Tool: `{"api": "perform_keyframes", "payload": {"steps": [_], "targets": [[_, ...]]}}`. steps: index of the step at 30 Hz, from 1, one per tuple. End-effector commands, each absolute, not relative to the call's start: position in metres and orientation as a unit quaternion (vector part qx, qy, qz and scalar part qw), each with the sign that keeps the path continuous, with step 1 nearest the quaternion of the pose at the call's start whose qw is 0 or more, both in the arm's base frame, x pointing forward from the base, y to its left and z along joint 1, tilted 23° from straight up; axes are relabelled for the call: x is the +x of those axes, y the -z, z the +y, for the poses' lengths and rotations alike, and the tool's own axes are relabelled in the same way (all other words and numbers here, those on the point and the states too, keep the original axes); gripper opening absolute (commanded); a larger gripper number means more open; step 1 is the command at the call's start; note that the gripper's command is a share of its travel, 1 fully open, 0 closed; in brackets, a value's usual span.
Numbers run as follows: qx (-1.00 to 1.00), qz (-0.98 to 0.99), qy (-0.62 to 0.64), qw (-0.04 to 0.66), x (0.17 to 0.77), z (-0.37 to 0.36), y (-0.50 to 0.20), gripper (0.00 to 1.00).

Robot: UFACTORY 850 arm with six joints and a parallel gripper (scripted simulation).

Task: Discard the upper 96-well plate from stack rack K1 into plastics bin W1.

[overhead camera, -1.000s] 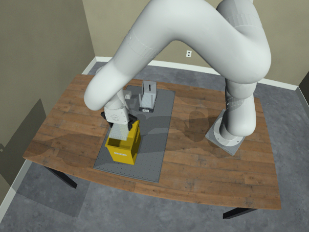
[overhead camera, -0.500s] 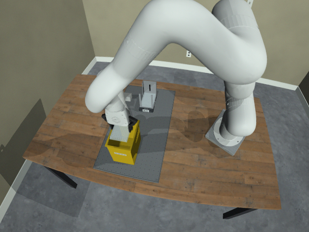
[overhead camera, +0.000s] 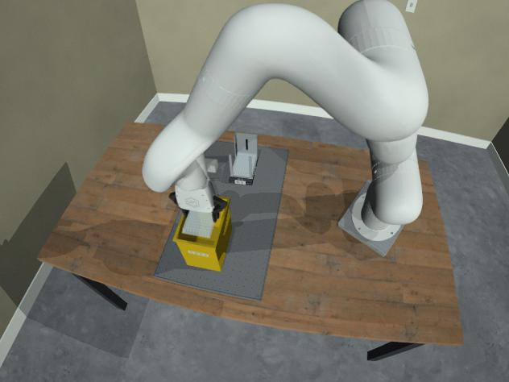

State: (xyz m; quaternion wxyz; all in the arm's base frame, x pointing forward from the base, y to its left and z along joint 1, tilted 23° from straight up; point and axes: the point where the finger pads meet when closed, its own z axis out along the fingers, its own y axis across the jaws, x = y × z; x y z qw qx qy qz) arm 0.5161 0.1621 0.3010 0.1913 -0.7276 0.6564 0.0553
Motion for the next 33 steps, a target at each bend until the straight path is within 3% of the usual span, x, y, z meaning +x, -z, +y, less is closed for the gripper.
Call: {"api": "perform_keyframes", "payload": {"steps": [1,33], "targets": [[-0.728,0.656,-0.055,0.192,0.517,0.163,-0.299,0.0],[-0.728,0.656,-0.055,0.192,0.52,0.168,-0.285,0.0]]}}
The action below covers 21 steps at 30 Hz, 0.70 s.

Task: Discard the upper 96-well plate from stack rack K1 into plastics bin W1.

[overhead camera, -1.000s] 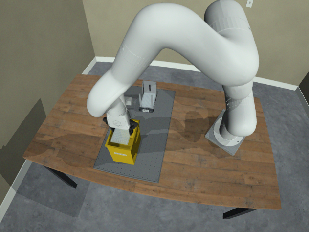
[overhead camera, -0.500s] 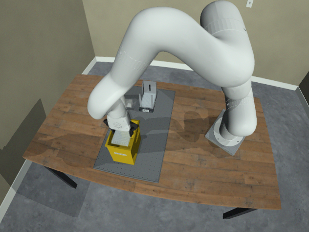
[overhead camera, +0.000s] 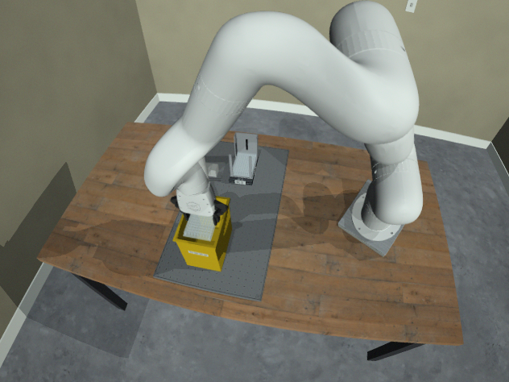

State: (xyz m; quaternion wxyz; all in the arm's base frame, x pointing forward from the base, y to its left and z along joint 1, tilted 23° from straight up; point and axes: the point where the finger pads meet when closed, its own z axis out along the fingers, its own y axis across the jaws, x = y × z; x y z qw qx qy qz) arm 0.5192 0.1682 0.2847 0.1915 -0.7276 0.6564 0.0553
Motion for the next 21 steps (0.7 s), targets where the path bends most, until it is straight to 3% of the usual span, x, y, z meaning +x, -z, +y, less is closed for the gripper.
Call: {"api": "perform_keyframes", "payload": {"steps": [1,21], "targets": [[-0.728,0.656,-0.055,0.192,0.5199,0.1684,-0.2851,0.0],[-0.728,0.656,-0.055,0.192,0.5204,0.1693,-0.2827,0.0]]}}
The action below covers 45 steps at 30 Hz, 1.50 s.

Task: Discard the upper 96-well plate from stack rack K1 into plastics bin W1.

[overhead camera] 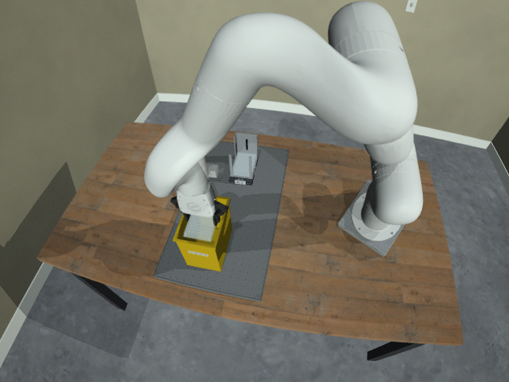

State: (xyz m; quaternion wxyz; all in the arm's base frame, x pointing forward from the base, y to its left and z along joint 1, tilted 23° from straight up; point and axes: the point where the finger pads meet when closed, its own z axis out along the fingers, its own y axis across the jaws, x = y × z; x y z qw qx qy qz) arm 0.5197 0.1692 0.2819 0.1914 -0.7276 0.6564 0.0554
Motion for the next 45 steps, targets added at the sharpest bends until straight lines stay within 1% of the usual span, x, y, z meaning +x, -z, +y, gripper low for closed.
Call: {"api": "perform_keyframes", "payload": {"steps": [1,45], "targets": [[-0.728,0.656,-0.055,0.192,0.5204,0.1693,-0.2825,0.0],[-0.728,0.656,-0.055,0.192,0.5215,0.1717,-0.2764,0.0]]}}
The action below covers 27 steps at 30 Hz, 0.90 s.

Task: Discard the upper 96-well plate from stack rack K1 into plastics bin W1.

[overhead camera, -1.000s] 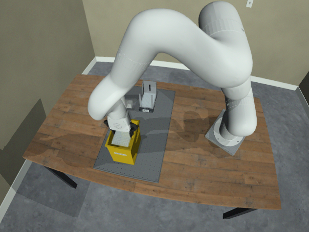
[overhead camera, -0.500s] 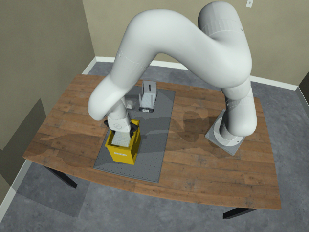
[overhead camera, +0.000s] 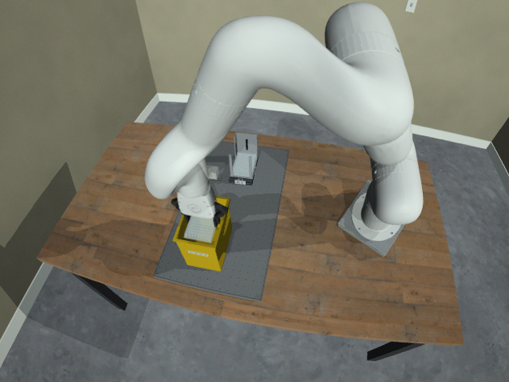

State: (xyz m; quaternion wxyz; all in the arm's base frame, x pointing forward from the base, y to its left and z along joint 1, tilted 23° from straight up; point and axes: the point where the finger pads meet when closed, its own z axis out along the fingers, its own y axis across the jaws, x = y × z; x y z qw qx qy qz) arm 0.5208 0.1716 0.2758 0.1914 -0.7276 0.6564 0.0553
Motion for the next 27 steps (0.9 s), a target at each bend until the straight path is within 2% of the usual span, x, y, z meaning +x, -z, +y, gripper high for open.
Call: {"api": "perform_keyframes", "payload": {"steps": [1,6,7,27], "targets": [[-0.728,0.656,-0.055,0.192,0.5216,0.1717,-0.2762,0.0],[-0.728,0.656,-0.055,0.192,0.5217,0.1719,-0.2758,0.0],[-0.728,0.656,-0.055,0.192,0.5218,0.1721,-0.2752,1.0],[-0.728,0.656,-0.055,0.192,0.5218,0.1721,-0.2752,1.0]]}}
